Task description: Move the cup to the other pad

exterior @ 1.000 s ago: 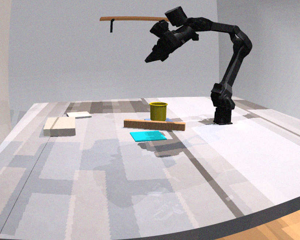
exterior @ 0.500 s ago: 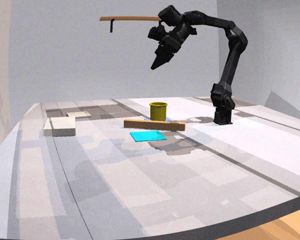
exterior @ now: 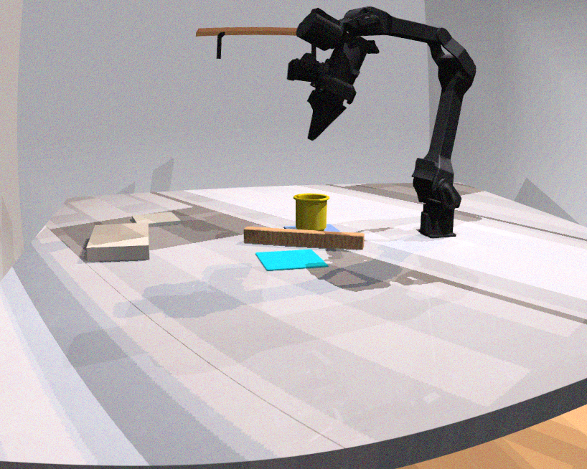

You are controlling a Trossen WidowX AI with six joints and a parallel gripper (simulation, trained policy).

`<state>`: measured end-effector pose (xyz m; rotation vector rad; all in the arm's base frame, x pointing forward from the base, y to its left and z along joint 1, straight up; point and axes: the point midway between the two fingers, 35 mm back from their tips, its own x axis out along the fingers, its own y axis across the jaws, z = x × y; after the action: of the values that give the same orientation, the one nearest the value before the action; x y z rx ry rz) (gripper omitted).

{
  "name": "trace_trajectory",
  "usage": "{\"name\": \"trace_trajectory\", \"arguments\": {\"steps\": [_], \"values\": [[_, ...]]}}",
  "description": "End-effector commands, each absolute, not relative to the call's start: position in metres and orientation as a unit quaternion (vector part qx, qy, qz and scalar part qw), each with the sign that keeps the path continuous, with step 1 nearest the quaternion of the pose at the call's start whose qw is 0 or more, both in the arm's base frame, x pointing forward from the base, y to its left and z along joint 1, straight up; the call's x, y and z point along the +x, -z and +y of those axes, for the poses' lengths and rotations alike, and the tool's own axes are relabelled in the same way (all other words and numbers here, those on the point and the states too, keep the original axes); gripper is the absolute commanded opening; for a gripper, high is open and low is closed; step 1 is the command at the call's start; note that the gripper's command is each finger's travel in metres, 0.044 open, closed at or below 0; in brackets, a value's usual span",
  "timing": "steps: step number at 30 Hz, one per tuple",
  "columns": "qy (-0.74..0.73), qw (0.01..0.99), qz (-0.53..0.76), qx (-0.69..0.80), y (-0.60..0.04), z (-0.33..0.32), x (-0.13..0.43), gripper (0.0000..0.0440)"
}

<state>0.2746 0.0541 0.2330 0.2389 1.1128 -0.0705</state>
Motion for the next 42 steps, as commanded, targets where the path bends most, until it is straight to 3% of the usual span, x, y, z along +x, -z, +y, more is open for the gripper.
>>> {"name": "trace_trajectory", "arguments": {"steps": [1,42], "values": [[0.044,0.826,0.553,0.099,-0.229,0.049,0.272,0.0127],[0.098,0.691,0.715,0.034,-0.163,-0.009,0.259,0.0179]]}}
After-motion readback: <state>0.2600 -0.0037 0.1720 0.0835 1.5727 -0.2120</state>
